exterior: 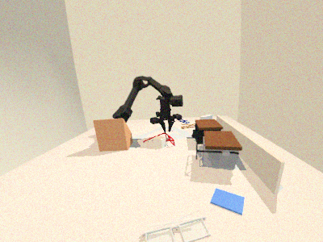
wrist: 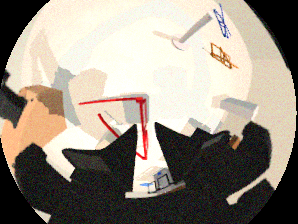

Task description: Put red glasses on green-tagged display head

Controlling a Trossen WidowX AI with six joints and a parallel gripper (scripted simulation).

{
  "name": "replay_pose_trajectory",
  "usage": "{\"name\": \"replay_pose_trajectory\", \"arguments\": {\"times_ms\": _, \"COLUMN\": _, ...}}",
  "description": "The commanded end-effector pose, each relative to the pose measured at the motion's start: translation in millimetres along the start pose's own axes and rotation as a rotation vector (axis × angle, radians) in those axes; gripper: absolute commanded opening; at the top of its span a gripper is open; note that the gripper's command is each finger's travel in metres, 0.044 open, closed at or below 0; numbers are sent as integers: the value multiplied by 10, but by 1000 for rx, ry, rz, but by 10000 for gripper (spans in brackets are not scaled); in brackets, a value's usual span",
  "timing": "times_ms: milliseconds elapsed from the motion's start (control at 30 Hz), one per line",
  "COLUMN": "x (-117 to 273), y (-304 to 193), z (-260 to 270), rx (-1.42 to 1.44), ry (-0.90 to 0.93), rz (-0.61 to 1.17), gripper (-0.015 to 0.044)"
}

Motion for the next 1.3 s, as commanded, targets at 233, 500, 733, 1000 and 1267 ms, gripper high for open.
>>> {"name": "replay_pose_trajectory", "arguments": {"times_ms": 233, "x": -200, "y": 16, "z": 0, "rx": -7, "ry": 3, "rz": -11, "gripper": 120}}
{"name": "replay_pose_trajectory", "arguments": {"times_ms": 500, "x": -330, "y": 25, "z": -5, "rx": -7, "ry": 2, "rz": -13, "gripper": 120}}
{"name": "replay_pose_trajectory", "arguments": {"times_ms": 733, "x": -353, "y": 28, "z": -2, "rx": -7, "ry": 2, "rz": -14, "gripper": 120}}
{"name": "replay_pose_trajectory", "arguments": {"times_ms": 1000, "x": -353, "y": 36, "z": 39, "rx": -7, "ry": 2, "rz": -14, "gripper": 120}}
{"name": "replay_pose_trajectory", "arguments": {"times_ms": 1267, "x": -344, "y": 28, "z": 22, "rx": -4, "ry": 2, "rz": -9, "gripper": 41}}
Point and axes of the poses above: the point midway between the two fingers, 35 mm back from their tips, its own x axis back along the fingers, its own z axis across the jaws, y = z × x, the point moved 6 cm from there along x, back along the fingers, and after that the axes turned 11 degrees about x, right-handed, at the moved point
